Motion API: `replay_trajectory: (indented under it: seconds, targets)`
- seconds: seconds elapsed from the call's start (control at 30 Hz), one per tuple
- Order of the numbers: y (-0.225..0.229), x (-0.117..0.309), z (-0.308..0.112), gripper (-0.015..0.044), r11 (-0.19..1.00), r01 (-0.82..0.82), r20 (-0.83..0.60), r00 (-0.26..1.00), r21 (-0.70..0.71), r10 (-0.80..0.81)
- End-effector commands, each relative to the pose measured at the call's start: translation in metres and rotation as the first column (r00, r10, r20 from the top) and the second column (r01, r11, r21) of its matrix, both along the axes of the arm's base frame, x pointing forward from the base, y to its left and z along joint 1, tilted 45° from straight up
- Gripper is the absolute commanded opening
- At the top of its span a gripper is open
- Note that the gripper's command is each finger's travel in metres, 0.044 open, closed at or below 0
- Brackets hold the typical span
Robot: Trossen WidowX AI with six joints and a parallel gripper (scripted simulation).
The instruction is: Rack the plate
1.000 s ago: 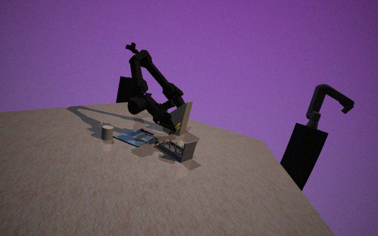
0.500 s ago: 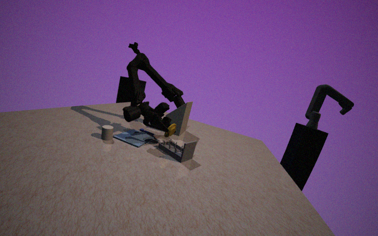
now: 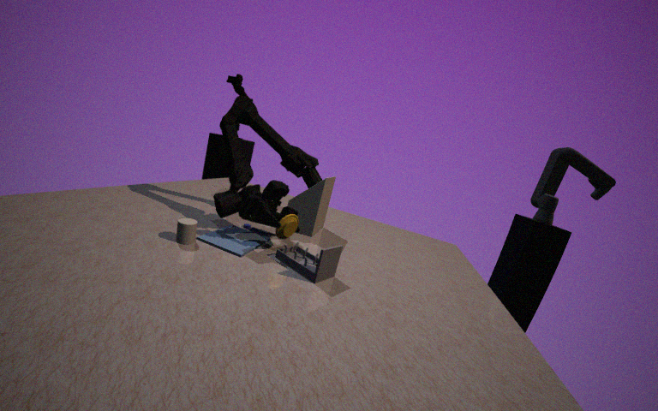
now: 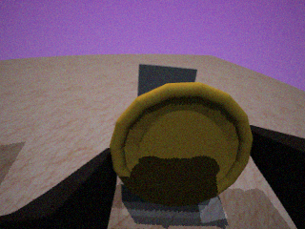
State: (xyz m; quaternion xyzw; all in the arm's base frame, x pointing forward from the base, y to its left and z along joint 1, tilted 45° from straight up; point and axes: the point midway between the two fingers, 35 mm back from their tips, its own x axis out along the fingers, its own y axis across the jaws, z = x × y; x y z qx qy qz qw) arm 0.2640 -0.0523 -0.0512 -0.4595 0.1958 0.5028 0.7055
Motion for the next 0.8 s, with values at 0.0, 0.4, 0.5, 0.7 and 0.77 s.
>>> replay_trajectory:
  seconds: [0.0, 0.4, 0.5, 0.7, 0.77]
  targets:
    - [0.002, -0.001, 0.001, 0.0, 1.0, -0.003, 0.01, 1.0, 0.01, 0.003]
    - [0.012, 0.007, -0.009, 0.0, 1.0, 0.0, 0.003, 1.0, 0.003, 0.0]
    - [0.017, 0.012, -0.014, 0.0, 1.0, -0.001, 0.008, 1.0, 0.002, 0.001]
    - [0.019, 0.013, -0.015, 0.0, 1.0, -0.002, 0.01, 1.0, 0.001, 0.002]
    - [0.021, 0.015, -0.018, 0.0, 1.0, -0.002, 0.011, 1.0, 0.001, 0.002]
